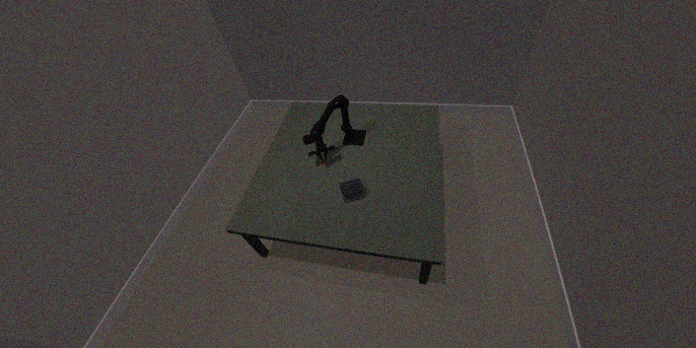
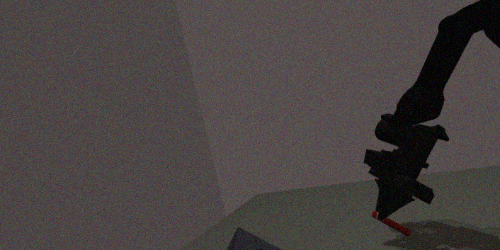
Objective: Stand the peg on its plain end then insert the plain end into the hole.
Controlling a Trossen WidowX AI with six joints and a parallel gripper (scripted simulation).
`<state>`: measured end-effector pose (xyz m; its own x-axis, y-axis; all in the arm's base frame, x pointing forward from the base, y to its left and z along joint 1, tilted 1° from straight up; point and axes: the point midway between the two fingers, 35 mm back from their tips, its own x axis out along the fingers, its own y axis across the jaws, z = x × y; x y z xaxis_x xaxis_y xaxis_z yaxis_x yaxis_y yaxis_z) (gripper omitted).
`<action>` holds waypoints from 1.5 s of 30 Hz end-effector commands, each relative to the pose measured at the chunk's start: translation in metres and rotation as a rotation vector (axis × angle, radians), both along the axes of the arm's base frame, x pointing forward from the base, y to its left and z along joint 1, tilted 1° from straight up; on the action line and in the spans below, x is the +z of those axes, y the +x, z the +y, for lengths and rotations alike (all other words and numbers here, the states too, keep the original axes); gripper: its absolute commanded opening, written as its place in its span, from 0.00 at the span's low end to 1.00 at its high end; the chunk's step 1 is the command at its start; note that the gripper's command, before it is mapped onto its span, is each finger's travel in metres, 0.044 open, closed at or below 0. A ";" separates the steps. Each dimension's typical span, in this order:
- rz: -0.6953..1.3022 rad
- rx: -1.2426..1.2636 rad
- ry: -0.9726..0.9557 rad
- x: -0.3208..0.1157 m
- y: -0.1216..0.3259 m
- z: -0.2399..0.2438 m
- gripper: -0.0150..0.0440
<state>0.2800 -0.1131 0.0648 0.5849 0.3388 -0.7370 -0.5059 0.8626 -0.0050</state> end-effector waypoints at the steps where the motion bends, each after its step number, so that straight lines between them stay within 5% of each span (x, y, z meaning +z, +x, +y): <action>1: -0.035 0.006 0.016 0.001 -0.002 -0.001 0.34; 45: -0.361 0.010 0.208 0.004 -0.028 -0.016 0.34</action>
<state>0.2539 -0.1281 0.0682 0.7793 0.4583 -0.4274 -0.5095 0.8604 -0.0065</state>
